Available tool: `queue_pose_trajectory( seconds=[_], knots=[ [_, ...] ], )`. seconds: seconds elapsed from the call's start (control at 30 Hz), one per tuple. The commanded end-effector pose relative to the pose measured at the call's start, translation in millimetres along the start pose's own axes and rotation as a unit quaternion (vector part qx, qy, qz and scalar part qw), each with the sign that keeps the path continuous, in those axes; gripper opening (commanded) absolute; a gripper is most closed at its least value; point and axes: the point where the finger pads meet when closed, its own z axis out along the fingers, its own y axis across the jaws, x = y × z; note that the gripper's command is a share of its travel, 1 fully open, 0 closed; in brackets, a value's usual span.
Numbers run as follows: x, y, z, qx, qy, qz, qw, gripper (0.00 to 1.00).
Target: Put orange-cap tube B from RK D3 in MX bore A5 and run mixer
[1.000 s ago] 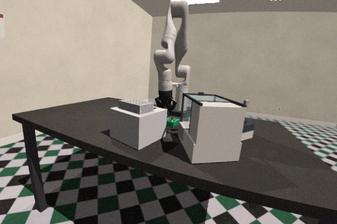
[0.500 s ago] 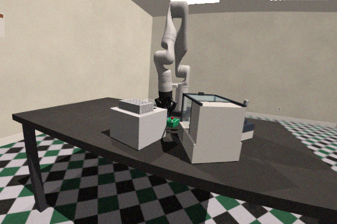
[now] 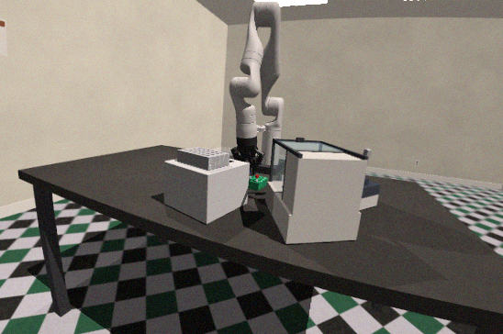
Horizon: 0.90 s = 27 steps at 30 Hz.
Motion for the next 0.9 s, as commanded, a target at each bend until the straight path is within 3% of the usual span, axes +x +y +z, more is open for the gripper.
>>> queue_pose_trajectory(
  seconds=[0.0, 0.07, 0.1, 0.87],
  knots=[
    [-0.4, 0.1, 0.0, 0.0, -0.001, 0.0, 1.0, 0.42],
    [-0.4, 0.1, -0.1, 0.0, -0.001, 0.0, 1.0, 0.42],
    [-0.4, 0.1, -0.9, 0.0, -0.001, 0.0, 1.0, 0.1],
    [-0.4, 0.1, -1.0, 0.0, -0.001, 0.0, 1.0, 0.1]
  ],
)
